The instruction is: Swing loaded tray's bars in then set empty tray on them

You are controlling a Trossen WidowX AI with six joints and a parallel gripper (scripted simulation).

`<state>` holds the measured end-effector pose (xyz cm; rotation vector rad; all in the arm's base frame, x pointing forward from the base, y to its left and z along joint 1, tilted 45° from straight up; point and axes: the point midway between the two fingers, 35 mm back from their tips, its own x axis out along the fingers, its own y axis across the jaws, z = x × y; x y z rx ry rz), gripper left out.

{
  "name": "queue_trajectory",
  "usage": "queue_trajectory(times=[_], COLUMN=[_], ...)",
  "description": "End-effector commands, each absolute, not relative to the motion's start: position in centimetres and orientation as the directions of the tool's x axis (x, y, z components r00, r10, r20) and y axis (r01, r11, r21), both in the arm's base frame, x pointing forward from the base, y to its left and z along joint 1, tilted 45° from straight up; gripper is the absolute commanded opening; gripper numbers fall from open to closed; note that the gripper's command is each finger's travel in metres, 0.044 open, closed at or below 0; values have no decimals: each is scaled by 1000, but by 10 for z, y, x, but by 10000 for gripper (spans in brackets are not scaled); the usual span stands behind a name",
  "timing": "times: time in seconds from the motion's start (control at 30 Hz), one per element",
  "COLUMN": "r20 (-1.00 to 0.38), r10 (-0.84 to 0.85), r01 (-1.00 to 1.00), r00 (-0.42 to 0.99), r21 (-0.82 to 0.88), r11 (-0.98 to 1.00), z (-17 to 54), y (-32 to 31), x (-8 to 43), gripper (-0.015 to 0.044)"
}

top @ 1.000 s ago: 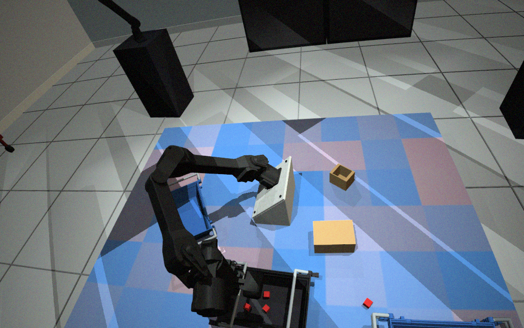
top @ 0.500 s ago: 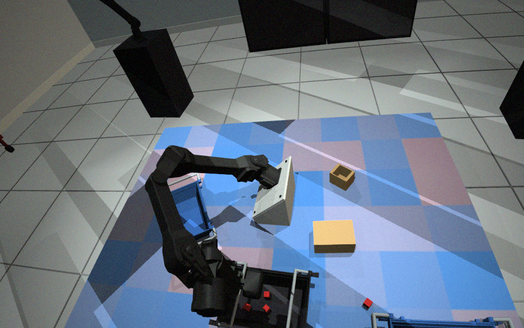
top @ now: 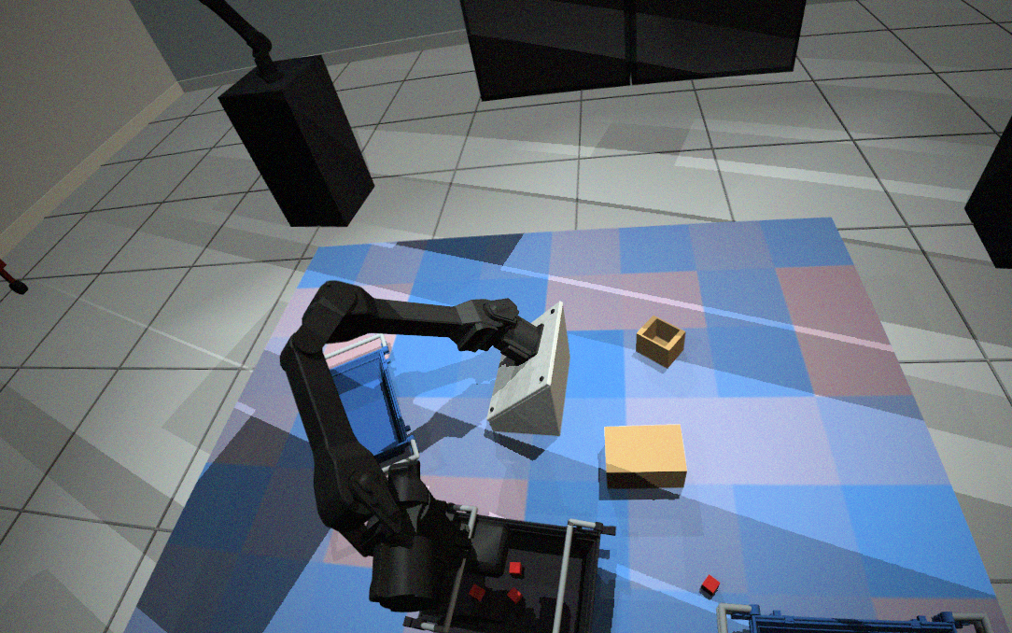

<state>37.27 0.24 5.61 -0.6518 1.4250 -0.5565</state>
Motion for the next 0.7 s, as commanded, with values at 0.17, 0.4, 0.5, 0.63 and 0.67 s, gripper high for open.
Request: queue_trajectory(times=[0.17,0.4,0.5,0.63,0.67], r20=[-710,-710,-710,-712,-713], r10=[-700,-700,-700,-698,-697], r01=[-33,-33,-33,-34,-34], r00=[76,76,76,76,76], r21=[-703,-703,-703,-701,-701], r11=[710,710,710,712,713], z=[56,56,56,69,76], y=[2,2,2,17,23], x=[373,373,373,374,374], gripper=[0,79,157,263,289])
